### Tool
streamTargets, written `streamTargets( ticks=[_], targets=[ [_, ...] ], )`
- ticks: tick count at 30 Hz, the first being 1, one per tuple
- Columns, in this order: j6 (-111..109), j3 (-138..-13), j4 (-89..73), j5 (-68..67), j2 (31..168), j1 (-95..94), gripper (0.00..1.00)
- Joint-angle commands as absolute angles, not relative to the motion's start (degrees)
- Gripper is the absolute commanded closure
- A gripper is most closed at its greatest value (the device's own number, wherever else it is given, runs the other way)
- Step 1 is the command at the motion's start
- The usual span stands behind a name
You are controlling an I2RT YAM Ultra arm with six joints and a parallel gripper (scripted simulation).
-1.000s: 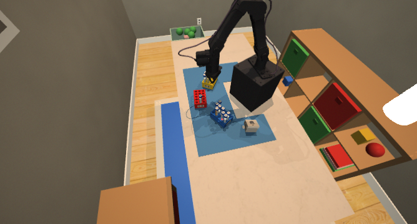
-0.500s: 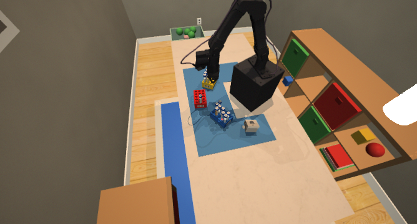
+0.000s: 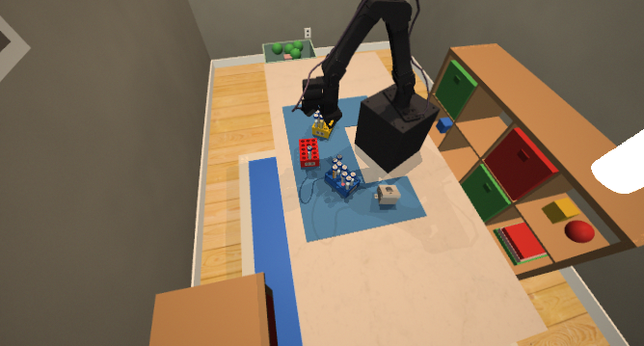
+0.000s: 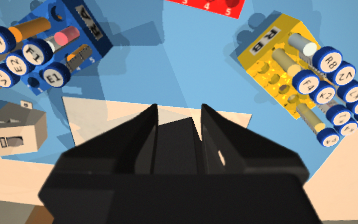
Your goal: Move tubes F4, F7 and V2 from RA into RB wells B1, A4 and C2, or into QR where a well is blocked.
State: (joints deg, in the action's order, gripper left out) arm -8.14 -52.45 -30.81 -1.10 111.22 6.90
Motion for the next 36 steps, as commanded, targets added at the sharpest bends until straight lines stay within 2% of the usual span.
streamTargets(
  ticks=[1, 16, 36],
  targets=[
    [-17.24, -51.99, -30.3, -1.38, 110.27, 7.43, 0.7],
    [-40.37, -51.95, -30.25, -1.1, 110.24, 7.54, 0.7],
    [-32.74, -77.22, -40.21, -1.09, 126.1, -0.77, 0.7]
  ],
)
